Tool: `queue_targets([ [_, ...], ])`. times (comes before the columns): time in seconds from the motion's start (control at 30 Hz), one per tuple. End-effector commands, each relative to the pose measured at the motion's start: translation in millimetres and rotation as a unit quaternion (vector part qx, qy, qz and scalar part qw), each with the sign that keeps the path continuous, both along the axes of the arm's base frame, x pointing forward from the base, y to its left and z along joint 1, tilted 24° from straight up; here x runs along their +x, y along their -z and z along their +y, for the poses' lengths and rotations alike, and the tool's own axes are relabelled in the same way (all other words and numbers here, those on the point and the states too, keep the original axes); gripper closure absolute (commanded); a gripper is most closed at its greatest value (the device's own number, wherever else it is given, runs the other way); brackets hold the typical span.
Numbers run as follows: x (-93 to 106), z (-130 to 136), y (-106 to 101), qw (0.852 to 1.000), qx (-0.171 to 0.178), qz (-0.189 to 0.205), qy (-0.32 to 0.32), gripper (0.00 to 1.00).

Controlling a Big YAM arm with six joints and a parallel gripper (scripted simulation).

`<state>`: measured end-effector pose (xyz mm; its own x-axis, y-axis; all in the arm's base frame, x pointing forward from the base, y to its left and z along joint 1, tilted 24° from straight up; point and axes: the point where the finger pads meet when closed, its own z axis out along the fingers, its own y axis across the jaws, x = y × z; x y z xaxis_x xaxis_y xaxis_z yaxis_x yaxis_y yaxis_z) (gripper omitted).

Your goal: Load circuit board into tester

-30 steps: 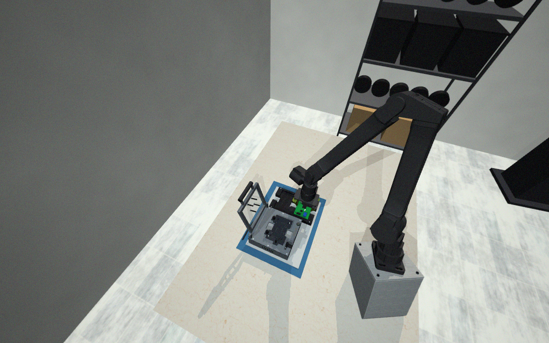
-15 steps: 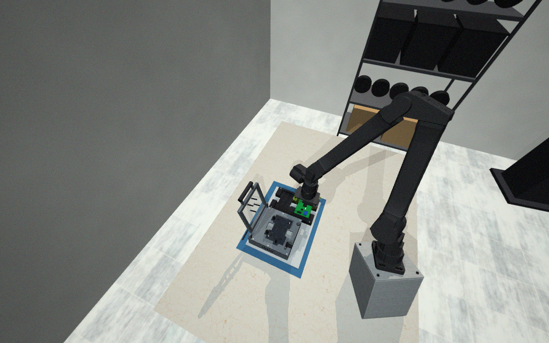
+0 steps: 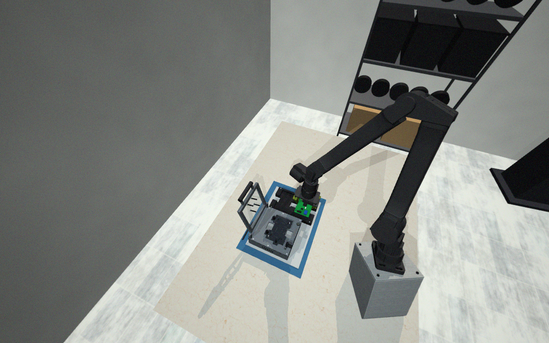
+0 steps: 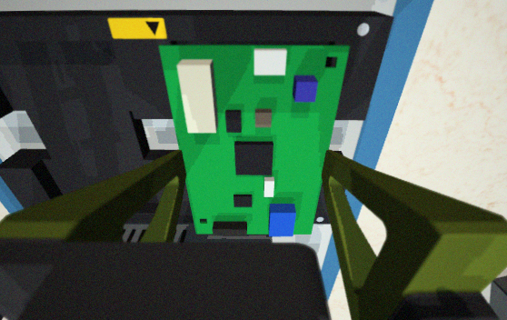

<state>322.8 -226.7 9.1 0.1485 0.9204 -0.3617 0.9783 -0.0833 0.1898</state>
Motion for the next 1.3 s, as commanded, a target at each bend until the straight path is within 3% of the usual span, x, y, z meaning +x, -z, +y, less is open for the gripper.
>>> queue_targets([
  [0.0,7.3,4,-5,1.000,-0.001,-0.003,0.000,0.28],
  [0.33,7.5,4,-5,1.000,-0.001,-0.003,0.000,0.28],
  [0.7,9.5,6,-22,1.000,-0.006,-0.012,0.000,0.28],
  [1.27,9.7,18,-67,1.000,-0.010,-0.022,0.000,0.28],
])
